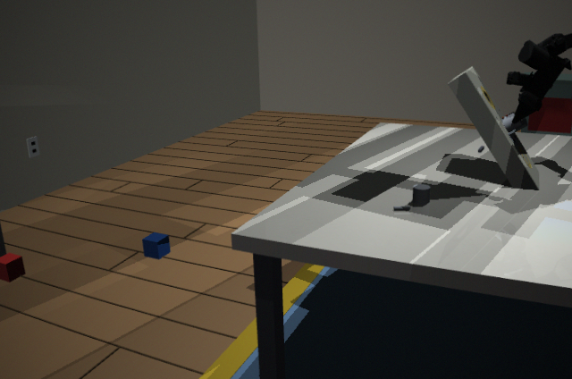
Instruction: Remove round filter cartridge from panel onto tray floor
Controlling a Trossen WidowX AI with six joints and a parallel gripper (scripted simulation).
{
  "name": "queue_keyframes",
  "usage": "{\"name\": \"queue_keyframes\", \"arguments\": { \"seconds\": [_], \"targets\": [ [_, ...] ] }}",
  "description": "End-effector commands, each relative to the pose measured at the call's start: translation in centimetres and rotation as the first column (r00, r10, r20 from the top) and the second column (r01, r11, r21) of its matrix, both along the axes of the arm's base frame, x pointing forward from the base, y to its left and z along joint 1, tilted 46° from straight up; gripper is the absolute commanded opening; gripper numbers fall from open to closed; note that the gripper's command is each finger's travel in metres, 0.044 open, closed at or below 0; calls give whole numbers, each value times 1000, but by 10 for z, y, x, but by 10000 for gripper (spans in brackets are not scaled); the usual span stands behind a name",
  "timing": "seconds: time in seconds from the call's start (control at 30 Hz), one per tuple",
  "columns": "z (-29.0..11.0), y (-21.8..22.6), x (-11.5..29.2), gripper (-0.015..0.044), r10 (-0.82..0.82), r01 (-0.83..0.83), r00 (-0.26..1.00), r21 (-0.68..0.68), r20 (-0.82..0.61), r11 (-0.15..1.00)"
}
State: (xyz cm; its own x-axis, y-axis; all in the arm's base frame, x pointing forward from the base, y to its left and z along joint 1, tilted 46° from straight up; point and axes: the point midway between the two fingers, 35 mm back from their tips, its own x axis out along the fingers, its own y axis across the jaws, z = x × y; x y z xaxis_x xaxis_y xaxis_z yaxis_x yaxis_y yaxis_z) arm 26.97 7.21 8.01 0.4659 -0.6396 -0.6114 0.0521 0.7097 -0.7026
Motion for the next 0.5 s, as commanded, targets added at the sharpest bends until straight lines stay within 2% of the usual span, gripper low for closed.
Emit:
{"name": "queue_keyframes", "arguments": {
  "seconds": [0.0, 0.1, 0.33, 0.47],
  "targets": [
    [0, 0, 0, 199, -2, 2, 1000, 0, 0, 1000],
    [0, 0, 0, 179, -2, 2, 1000, 0, 0, 1000],
    [5, 5, 5, 0, -1, 1, 1000, 0, 0, 1000],
    [13, 12, 14, 0, 0, 0, 1000, 1, 0, 1000]
  ]
}}
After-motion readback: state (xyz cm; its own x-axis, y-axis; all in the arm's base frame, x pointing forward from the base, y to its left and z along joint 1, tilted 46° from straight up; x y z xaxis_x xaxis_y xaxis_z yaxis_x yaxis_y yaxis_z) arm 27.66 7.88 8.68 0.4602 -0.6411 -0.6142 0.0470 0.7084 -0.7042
